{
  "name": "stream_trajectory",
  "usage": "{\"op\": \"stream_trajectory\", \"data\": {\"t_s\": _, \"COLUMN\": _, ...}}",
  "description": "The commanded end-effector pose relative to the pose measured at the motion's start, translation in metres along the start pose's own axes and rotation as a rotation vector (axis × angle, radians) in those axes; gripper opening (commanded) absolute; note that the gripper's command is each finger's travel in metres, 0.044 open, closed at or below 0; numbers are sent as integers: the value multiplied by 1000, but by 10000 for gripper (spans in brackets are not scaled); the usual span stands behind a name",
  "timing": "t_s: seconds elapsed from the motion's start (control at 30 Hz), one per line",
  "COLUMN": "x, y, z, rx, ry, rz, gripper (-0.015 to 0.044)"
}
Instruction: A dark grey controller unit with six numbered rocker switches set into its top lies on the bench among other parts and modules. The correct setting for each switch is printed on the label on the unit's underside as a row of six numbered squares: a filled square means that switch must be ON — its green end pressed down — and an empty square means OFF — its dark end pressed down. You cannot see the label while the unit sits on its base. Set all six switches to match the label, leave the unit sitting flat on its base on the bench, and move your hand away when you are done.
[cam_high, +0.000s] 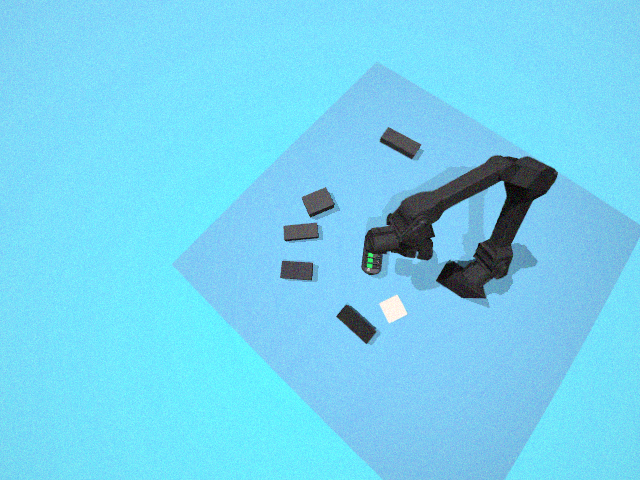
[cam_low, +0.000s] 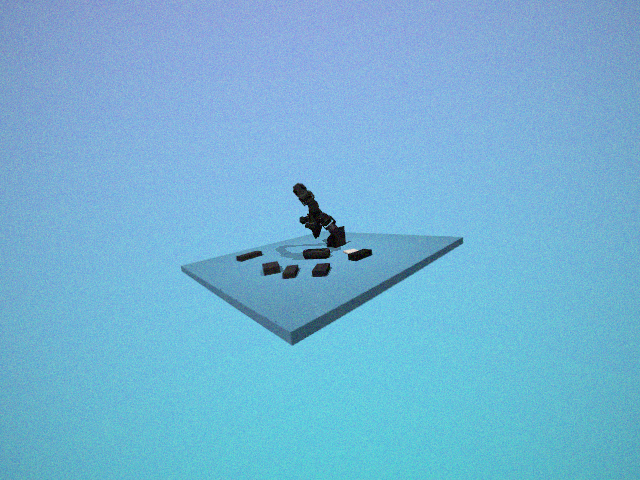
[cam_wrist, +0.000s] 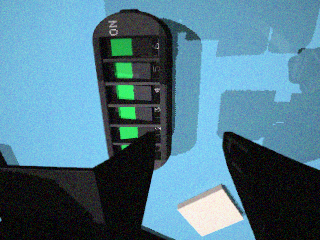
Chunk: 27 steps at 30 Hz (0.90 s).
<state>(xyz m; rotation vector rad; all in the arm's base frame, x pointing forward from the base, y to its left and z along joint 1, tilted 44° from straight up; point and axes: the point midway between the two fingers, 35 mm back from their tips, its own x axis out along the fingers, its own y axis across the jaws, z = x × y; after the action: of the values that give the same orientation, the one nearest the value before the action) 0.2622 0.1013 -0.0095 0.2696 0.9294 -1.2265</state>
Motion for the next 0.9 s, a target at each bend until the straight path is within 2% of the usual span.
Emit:
{"op": "stream_trajectory", "data": {"t_s": 0.0, "x": -1, "y": 0, "z": 0, "rx": 5, "ry": 4, "rz": -1, "gripper": 53}}
{"op": "stream_trajectory", "data": {"t_s": 0.07, "x": -1, "y": 0, "z": 0, "rx": 5, "ry": 4, "rz": -1, "gripper": 0}}
{"op": "stream_trajectory", "data": {"t_s": 0.37, "x": -1, "y": 0, "z": 0, "rx": 5, "ry": 4, "rz": -1, "gripper": 0}}
{"op": "stream_trajectory", "data": {"t_s": 0.87, "x": 0, "y": 0, "z": 0, "rx": 1, "ry": 0, "rz": 1, "gripper": 394}}
